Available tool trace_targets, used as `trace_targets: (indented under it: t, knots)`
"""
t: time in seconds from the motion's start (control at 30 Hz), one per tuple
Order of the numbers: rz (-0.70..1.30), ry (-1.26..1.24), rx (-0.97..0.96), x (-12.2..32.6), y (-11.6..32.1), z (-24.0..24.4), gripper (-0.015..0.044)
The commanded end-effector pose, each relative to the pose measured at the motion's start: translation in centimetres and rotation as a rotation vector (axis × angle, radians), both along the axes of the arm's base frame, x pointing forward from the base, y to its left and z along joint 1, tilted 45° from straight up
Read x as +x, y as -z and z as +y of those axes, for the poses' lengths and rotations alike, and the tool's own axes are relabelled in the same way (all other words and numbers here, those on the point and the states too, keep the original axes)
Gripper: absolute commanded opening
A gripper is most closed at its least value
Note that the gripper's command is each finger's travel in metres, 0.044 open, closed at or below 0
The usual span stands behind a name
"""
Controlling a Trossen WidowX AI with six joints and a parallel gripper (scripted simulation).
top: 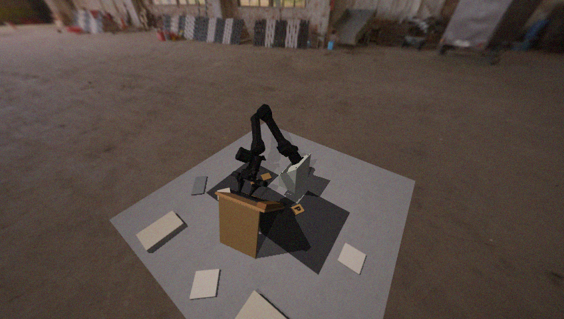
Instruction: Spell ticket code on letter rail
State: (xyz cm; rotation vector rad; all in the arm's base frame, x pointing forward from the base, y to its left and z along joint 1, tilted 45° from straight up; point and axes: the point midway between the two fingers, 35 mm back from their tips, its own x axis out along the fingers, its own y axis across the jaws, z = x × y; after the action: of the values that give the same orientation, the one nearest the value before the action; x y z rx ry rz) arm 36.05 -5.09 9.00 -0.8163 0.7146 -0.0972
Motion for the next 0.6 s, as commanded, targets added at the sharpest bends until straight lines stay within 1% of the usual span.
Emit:
trace_targets:
  t: [0.0,0.57]
  knots:
    - [0.003,0.004,0.004,-0.24,0.46,0.24,0.0000]
    - [0.004,0.004,0.004,-0.48,1.37,1.16,0.0000]
